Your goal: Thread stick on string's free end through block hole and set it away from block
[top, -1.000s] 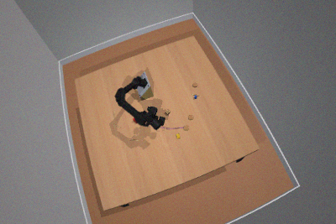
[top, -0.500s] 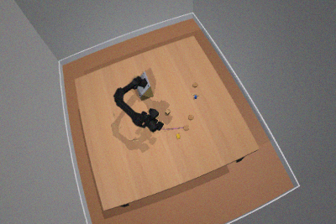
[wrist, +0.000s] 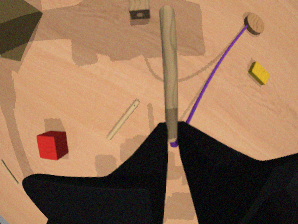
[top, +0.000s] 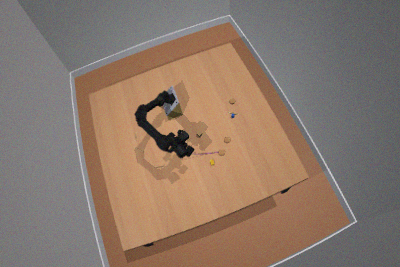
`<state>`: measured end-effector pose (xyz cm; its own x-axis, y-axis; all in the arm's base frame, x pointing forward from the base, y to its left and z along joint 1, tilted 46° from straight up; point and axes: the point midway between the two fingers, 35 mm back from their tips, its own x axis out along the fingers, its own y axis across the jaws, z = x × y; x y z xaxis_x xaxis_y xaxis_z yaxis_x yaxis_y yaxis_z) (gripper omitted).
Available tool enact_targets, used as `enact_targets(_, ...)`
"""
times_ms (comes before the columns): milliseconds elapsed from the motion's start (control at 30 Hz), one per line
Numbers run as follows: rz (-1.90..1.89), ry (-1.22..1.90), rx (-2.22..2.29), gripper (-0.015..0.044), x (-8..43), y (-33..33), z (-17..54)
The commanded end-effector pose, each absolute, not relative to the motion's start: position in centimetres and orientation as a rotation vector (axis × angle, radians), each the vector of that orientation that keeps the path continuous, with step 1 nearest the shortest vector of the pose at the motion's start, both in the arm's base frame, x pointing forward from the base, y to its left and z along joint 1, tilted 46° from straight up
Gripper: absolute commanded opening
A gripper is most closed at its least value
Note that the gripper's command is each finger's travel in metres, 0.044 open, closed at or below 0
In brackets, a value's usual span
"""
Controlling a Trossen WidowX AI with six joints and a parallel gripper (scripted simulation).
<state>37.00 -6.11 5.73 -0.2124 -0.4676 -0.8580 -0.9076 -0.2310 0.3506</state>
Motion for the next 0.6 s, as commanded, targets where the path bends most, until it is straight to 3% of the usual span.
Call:
enact_targets(0, 1.429, 1.629, -1.647, 0.0, 37.0, -6.2, 5.4)
enact_targets(567, 1.377, 1.67, -1.714, 0.0, 37.2, -6.9, 3.2)
